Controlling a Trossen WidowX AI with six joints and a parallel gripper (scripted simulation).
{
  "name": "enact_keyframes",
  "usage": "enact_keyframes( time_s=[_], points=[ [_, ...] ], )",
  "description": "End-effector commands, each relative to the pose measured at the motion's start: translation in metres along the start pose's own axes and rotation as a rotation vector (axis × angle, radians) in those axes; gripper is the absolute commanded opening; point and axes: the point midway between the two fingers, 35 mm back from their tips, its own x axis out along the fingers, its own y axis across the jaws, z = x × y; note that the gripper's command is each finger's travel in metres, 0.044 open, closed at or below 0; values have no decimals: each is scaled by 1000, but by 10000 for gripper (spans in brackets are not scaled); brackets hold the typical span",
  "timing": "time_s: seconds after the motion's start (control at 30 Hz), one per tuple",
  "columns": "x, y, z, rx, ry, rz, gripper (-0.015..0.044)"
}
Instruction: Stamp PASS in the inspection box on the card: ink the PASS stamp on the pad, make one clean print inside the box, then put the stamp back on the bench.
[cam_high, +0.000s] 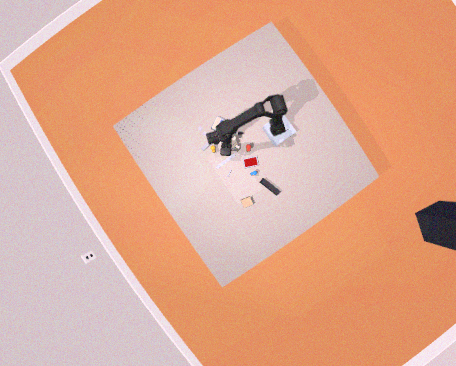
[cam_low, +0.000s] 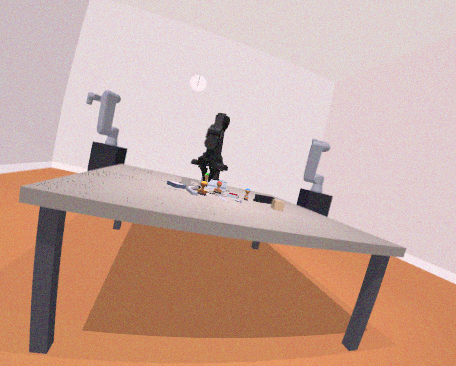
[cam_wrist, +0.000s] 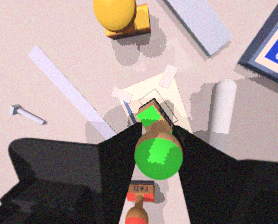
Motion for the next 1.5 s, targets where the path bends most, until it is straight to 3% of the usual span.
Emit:
enact_keyframes(
  time_s=[0.0,1.47],
  points=[
    [3,0,-2,-3,6,3,0],
    [30,-2,-4,-3,3,5,0]
  ],
)
